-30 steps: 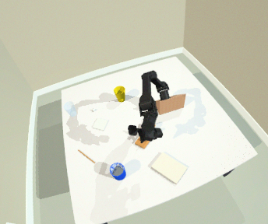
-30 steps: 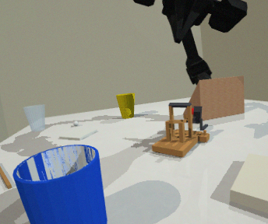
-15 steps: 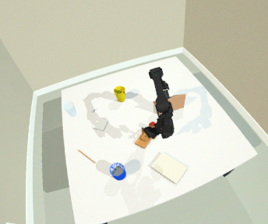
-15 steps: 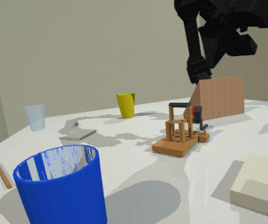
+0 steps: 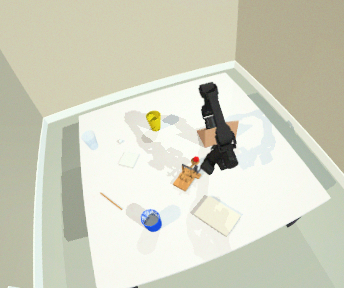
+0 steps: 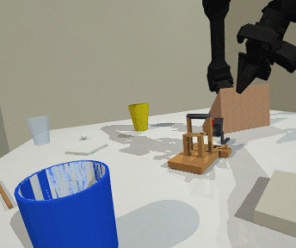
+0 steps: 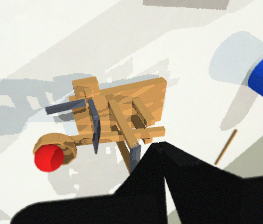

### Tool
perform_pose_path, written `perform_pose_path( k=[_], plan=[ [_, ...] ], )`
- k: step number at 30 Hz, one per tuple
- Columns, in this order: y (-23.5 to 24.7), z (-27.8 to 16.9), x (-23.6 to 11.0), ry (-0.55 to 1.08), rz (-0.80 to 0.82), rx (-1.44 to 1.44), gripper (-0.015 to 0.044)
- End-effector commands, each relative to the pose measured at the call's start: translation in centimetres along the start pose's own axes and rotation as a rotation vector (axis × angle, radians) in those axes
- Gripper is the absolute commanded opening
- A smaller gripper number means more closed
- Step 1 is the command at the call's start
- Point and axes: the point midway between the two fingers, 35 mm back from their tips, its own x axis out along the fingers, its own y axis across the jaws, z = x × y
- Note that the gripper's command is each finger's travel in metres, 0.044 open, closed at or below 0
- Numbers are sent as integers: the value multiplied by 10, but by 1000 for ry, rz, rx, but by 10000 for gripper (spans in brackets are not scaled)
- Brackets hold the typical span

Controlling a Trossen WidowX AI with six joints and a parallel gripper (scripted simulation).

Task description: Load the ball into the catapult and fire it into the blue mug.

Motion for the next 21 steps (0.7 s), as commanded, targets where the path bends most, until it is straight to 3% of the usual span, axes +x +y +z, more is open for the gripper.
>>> perform_pose_path(
  k=[1,12,21],
  plan=[
    [23,-2,4,60,9,-134,0],
    [80,-17,11,217,39,-473,0],
    [85,-25,14,226,41,-493,0]
  ],
)
